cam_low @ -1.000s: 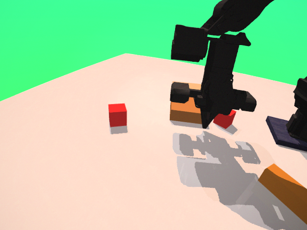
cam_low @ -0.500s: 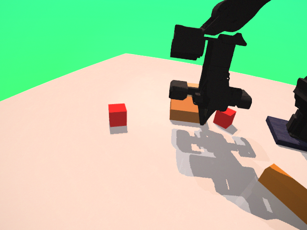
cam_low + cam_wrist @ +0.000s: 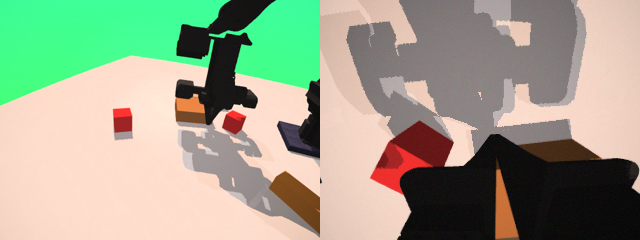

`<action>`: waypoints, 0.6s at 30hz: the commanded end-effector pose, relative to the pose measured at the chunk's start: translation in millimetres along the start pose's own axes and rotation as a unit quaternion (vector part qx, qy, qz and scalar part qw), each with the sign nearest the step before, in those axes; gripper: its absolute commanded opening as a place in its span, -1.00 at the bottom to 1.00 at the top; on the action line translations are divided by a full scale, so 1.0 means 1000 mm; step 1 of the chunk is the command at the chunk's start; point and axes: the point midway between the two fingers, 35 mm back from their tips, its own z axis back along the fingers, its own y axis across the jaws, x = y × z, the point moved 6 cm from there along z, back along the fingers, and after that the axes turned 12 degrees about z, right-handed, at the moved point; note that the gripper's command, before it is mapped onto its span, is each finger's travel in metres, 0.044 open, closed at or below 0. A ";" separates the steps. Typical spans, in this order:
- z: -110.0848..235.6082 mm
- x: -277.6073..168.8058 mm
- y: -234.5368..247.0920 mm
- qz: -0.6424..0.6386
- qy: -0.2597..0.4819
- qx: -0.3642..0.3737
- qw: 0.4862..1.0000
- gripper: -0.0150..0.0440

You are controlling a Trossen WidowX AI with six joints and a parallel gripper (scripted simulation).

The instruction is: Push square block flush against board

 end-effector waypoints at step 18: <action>-0.002 0.007 -0.004 0.000 0.003 0.003 1.000 -0.49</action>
